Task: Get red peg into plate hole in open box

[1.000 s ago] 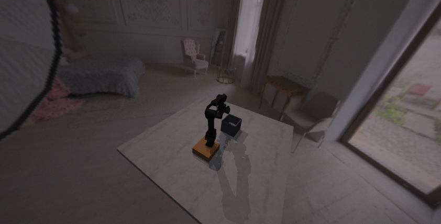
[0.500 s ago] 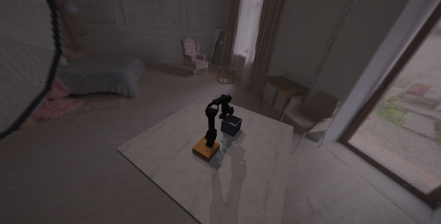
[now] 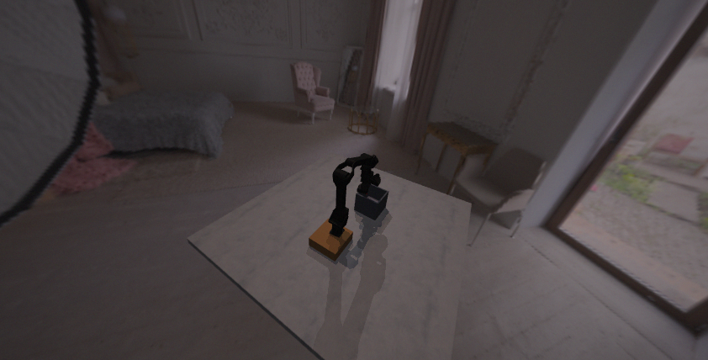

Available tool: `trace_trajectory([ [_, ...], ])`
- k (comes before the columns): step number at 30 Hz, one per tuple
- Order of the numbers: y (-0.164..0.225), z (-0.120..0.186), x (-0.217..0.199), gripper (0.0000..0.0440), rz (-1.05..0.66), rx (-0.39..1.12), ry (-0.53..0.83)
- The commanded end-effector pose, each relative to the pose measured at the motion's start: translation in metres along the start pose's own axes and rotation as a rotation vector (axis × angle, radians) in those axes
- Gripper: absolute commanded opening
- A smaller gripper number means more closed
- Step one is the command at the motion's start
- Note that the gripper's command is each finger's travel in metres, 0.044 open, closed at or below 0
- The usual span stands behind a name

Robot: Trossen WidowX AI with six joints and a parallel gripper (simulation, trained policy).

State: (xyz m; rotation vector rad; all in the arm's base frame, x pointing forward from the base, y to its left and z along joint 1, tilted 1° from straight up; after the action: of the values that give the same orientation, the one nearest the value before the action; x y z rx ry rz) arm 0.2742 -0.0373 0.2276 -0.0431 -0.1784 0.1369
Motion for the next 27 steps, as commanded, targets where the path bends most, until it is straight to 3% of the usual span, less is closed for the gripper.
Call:
trace_trajectory([
  [1, -0.006, -0.007, 0.003, 0.0, 0.004, 0.006, 0.009],
  [27, -0.033, -0.067, 0.017, 0.0, 0.048, 0.04, 0.037],
])
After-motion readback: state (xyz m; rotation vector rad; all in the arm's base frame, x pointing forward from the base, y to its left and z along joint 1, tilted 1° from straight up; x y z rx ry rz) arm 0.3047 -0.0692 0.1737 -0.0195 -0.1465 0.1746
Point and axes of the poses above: the point midway between the two fingers, 35 mm back from their tips, its own z axis back along the fingers, its own x axis across the jaws, y = z × x, the point moved 9 cm from there along z, back along the fingers
